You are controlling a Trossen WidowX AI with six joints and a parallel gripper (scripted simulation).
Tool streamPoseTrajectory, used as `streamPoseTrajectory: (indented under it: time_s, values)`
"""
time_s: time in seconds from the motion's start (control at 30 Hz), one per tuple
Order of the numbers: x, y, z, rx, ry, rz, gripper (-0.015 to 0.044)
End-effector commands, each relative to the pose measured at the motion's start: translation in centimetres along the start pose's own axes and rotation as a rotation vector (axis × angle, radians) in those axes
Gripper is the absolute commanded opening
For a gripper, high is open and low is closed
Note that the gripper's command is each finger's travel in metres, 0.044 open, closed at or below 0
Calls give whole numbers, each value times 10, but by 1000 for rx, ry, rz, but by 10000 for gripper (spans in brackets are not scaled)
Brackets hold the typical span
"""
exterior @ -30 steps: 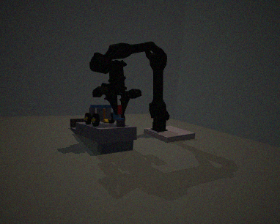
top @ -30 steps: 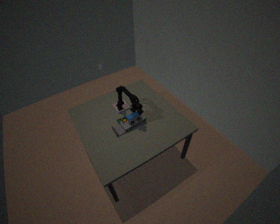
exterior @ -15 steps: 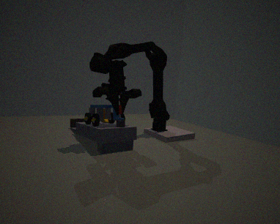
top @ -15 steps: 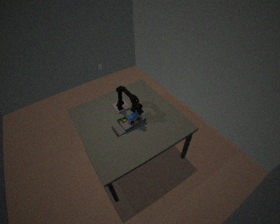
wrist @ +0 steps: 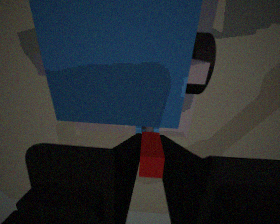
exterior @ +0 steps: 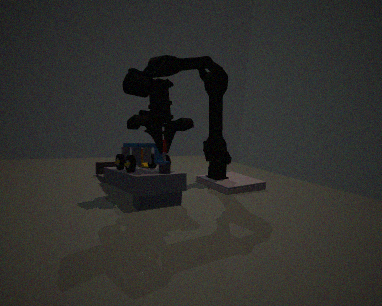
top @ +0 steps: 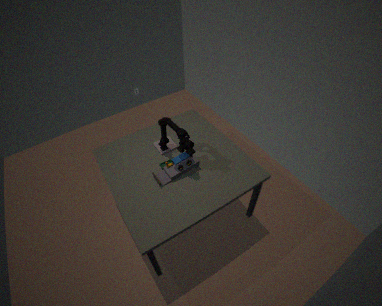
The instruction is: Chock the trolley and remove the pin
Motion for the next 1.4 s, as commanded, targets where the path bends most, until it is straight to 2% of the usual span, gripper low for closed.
streamPoseTrajectory:
  time_s: [0.0, 1.37]
  values:
    - [-5, 1, 0, -1, -4, 3, 0]
    - [-29, 4, 2, -1, -4, 3, 0]
Point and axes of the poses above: the point midway between the two fingers, 35 mm back from their tips, its own x axis out along the fingers, its own z axis across the jaws, y = z × x, the point moved 7 cm from there along -x, back along the fingers, and after that the axes turned 13 degrees about -x, right-handed, at the moved point
